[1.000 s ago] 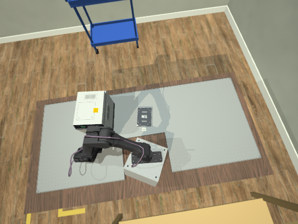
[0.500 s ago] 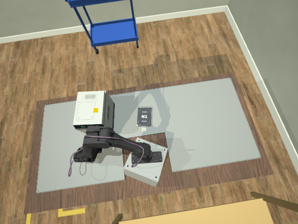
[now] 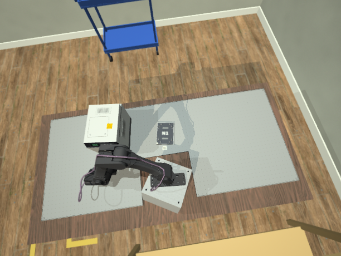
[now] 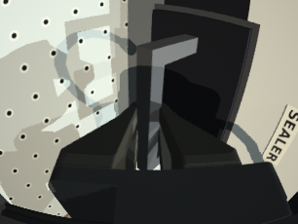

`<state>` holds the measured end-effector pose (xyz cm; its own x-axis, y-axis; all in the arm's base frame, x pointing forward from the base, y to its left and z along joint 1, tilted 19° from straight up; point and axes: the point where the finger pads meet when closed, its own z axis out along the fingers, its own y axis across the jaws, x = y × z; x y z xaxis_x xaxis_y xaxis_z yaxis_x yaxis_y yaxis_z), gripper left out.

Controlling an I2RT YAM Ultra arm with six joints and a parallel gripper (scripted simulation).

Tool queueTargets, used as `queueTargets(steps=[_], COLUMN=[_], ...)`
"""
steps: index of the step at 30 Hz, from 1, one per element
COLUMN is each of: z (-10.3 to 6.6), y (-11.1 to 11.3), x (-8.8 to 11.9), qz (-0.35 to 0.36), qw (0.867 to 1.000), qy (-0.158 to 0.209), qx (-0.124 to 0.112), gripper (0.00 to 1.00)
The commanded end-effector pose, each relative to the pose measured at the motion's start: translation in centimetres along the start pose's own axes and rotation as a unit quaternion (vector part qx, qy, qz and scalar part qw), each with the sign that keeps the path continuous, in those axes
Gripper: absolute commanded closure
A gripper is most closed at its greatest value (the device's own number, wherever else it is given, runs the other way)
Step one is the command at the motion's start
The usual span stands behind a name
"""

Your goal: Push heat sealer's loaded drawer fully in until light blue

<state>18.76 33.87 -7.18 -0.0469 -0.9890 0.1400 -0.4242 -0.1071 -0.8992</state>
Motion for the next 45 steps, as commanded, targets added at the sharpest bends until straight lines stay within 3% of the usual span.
queueTargets(steps=[1,21,22,28,34,37,45], z=[1.4,1.4,1.1,0.6,0.3,-0.7,-1.2], y=[-3.1,-3.1,-3.5,-3.1,-1.1,-0.5,-1.4], x=[-0.5,-0.5,-1.2,-1.4,-0.6,-1.0,-1.4], qz=[0.030,0.030,0.041,0.043,0.021,0.017,0.030], qw=[0.999,0.999,0.999,0.999,1.000,1.000,0.999], qy=[0.005,0.005,0.000,-0.001,0.011,0.001,-0.004], qx=[0.022,0.022,0.022,0.022,0.021,0.022,0.022], gripper=[1.00,1.00,1.00,1.00,1.00,1.00,1.00])
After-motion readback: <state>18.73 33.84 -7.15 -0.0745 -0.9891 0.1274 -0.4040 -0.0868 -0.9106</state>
